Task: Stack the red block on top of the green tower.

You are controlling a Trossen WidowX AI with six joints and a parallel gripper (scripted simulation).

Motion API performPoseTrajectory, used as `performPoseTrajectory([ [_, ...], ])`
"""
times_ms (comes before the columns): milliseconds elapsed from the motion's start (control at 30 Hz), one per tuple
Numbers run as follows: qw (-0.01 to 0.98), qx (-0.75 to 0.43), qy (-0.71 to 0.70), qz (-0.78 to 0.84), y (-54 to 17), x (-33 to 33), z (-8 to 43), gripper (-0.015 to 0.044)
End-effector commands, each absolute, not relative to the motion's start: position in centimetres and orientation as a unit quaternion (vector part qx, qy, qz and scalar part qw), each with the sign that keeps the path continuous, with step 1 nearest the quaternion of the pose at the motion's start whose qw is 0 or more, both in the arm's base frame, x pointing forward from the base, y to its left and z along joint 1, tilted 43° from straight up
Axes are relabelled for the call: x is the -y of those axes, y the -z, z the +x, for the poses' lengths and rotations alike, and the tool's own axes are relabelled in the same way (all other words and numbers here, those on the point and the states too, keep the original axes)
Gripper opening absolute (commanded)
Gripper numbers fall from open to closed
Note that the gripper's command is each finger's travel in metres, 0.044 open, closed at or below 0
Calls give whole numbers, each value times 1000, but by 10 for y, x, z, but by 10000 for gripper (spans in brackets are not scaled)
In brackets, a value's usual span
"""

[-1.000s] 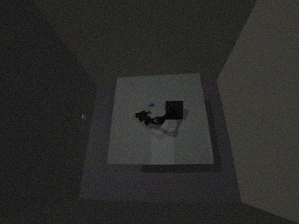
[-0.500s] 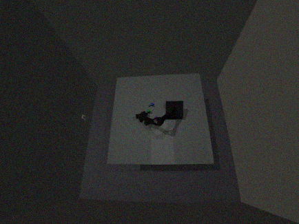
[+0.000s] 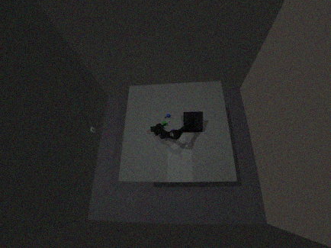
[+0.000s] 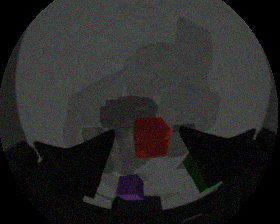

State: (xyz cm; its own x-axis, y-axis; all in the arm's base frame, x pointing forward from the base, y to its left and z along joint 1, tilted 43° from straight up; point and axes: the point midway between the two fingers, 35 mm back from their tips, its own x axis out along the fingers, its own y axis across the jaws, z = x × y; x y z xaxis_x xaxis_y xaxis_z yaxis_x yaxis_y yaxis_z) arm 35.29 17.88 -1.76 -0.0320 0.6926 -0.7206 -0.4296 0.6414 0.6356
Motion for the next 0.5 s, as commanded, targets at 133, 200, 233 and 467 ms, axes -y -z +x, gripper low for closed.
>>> performPoseTrajectory([
  [133,687,-592,-405,112,18,-178,353,335],
  [200,687,-592,-405,112,18,-178,353,282],
  [233,687,-592,-405,112,18,-178,353,256],
  [467,687,-592,-405,112,18,-178,353,131],
])
